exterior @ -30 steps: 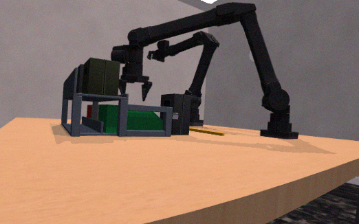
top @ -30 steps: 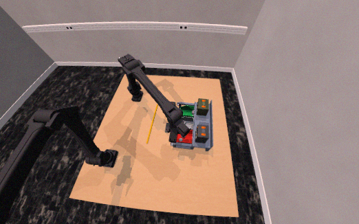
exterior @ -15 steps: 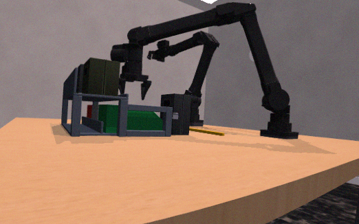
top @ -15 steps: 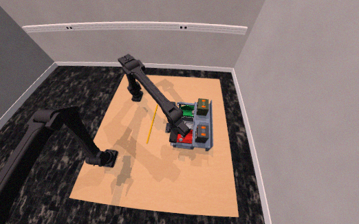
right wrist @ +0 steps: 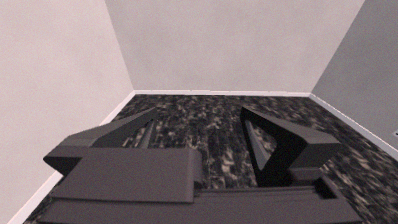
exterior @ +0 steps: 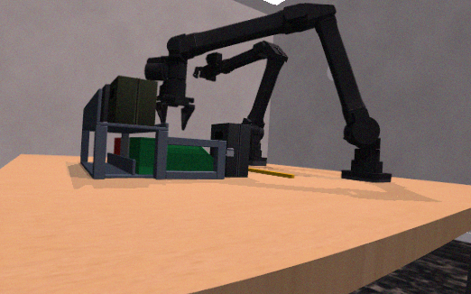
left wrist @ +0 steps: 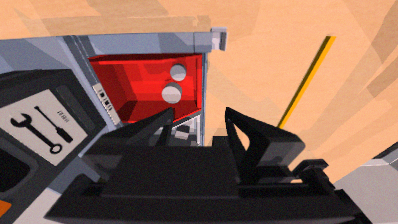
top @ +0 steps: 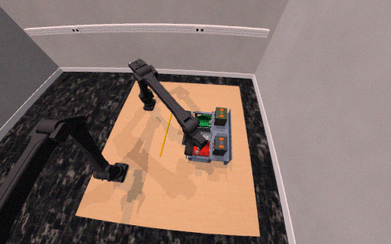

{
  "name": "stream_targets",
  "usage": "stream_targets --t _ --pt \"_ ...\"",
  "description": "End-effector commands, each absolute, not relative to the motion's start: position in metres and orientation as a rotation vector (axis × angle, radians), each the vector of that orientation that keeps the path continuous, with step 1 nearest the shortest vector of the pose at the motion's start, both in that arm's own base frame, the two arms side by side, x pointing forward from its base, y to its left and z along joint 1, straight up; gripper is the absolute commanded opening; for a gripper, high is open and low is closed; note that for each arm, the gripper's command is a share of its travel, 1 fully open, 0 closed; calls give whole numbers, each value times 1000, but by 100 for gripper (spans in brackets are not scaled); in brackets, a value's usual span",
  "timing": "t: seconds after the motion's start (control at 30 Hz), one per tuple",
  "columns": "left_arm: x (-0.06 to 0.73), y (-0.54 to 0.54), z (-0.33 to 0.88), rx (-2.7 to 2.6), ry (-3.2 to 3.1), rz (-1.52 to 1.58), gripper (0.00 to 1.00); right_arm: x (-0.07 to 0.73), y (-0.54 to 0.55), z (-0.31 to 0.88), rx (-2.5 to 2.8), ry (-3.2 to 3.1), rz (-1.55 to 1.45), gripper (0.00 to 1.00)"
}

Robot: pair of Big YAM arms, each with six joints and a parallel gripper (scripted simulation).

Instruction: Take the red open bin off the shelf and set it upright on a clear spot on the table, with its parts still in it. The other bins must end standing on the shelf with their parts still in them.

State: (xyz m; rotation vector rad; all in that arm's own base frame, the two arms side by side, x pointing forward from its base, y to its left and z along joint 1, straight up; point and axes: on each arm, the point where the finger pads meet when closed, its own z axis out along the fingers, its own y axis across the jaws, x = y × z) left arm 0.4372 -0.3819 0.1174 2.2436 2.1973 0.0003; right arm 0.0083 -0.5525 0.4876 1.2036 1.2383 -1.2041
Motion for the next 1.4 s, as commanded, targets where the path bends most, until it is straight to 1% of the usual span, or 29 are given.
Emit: stream_targets --t 0.0,1.37 --pt "456 -396 149 2180 2163 5 0 3 -545 501 1205 1212 -1205 100" --pt "458 -394 139 2188 2181 3 0 3 -545 501 1205 1212 -1205 100"
